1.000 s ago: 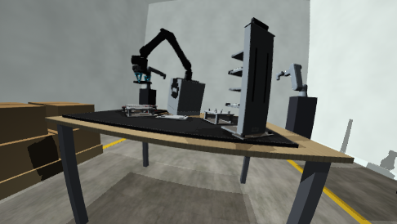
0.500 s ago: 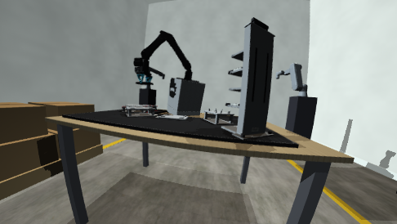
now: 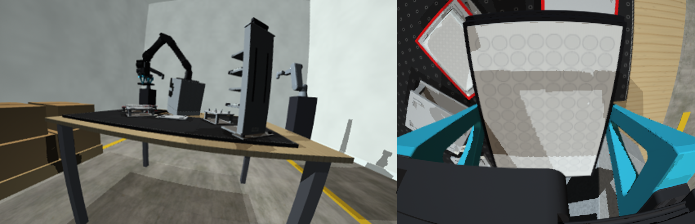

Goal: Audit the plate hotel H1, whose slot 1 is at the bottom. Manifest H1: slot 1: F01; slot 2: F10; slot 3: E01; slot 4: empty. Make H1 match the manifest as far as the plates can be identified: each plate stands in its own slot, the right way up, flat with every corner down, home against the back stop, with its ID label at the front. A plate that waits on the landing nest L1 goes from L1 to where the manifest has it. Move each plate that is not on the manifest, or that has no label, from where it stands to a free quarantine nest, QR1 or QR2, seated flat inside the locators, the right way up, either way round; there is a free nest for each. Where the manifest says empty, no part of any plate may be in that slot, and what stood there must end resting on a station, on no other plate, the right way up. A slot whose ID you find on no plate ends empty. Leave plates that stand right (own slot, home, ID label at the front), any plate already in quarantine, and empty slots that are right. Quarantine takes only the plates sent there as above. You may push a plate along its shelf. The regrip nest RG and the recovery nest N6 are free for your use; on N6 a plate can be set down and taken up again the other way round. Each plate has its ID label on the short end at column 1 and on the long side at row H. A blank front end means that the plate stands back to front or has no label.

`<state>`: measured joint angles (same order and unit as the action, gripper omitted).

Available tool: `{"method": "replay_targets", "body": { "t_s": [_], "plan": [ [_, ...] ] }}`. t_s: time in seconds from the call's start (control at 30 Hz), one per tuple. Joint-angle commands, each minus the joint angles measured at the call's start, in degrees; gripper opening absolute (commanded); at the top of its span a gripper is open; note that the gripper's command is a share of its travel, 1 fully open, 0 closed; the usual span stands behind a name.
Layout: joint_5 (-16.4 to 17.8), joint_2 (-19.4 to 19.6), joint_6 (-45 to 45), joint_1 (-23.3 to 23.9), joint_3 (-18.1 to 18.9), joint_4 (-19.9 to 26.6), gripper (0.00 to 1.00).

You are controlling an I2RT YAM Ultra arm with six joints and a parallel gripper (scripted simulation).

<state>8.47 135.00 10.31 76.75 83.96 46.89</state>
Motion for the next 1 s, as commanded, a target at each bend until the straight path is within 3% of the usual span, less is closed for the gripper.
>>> {"method": "replay_targets", "body": {
  "t_s": [0.0, 0.57, 0.97],
  "plan": [
    [-0.3, -0.3, -2.2, 1.9, 1.3, 0.3, 0.86],
    [-1.2, 3.5, -8.6, 8.3, 6.4, 2.4, 0.86],
    [-1.1, 5.6, -8.2, 7.9, 5.3, -0.8, 0.86]
  ]
}}
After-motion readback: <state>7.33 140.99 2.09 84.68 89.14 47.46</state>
